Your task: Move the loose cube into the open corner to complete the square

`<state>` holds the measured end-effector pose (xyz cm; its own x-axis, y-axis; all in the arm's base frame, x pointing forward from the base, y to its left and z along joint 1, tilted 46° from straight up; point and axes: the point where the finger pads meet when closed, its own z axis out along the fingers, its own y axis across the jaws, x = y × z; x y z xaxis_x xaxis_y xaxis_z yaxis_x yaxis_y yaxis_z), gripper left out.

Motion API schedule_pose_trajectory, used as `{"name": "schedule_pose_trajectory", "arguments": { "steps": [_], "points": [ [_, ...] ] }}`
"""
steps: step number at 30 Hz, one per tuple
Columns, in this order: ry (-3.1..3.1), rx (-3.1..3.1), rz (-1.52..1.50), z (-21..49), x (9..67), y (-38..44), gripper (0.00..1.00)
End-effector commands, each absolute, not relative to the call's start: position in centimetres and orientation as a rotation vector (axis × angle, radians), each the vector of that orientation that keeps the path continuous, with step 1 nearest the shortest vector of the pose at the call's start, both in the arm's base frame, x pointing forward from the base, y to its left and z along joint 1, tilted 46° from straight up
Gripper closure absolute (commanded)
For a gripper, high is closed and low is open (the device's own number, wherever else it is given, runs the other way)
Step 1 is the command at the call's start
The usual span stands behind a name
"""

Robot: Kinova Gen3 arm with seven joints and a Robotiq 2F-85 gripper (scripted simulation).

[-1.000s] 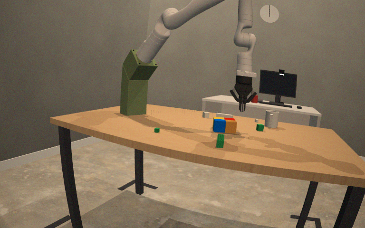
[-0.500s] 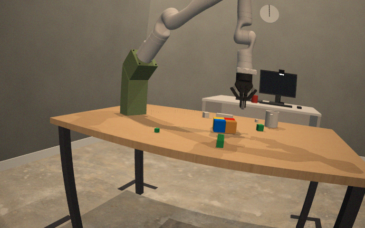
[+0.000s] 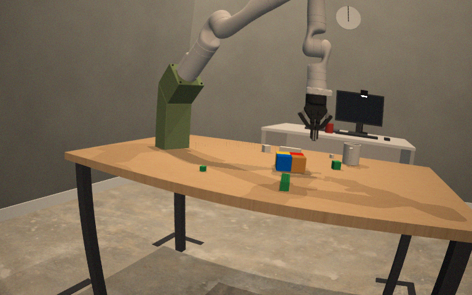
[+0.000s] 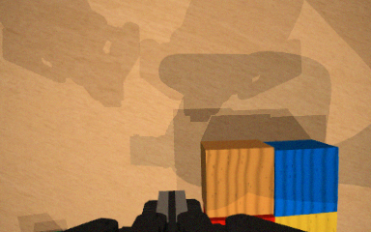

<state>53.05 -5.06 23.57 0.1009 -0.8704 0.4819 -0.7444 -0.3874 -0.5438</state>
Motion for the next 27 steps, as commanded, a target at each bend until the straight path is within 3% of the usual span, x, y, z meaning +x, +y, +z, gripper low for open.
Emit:
{"name": "schedule_pose_trajectory", "arguments": {
  "steps": [1,22,23,27],
  "points": [
    [1.642,-2.224,-1.146,23.5,53.08,-4.72,0.9],
    [1.642,-2.224,-1.146,23.5,53.08,-4.72,0.9],
    [1.642,-2.224,-1.146,23.5,53.08,-4.72,0.46],
    [1.646,-2.22,-1.145,23.49,53.07,-4.73,0.46]
  ]
}}
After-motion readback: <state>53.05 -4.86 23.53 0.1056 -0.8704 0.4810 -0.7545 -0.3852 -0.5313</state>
